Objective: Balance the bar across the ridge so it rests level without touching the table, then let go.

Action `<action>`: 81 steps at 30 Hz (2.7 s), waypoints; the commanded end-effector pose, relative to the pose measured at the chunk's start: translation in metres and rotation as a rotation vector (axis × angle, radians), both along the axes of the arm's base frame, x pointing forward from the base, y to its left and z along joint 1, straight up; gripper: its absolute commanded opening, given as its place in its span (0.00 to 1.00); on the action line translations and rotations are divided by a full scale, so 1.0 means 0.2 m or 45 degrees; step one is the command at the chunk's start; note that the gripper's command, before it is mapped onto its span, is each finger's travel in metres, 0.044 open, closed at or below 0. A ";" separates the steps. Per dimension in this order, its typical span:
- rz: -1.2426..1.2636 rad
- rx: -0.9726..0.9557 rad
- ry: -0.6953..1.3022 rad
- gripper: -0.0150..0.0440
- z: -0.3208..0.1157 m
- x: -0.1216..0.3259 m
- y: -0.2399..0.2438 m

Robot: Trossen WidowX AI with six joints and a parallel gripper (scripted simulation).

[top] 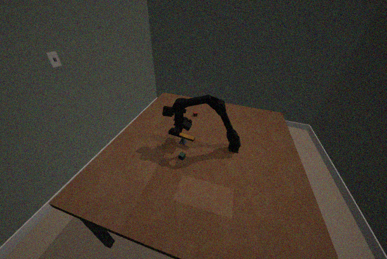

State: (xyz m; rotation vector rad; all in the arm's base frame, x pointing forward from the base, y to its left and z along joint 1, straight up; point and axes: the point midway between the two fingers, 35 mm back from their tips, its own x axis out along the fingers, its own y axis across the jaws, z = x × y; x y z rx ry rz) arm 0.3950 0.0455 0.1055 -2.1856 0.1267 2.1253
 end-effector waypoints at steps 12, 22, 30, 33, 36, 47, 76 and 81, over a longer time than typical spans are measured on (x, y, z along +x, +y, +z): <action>0.002 0.000 -0.002 0.25 0.01 0.00 0.00; 0.002 0.000 -0.002 0.25 0.01 0.00 0.00; 0.002 0.000 -0.002 0.25 0.00 0.00 0.00; 0.002 0.000 -0.002 0.25 0.00 0.00 0.00; 0.000 0.000 0.000 0.25 0.00 0.00 0.00; 0.000 0.000 0.000 0.25 0.00 0.00 0.00; 0.000 0.000 0.000 0.54 0.00 0.00 0.00; 0.000 0.000 0.000 0.54 0.00 0.00 0.00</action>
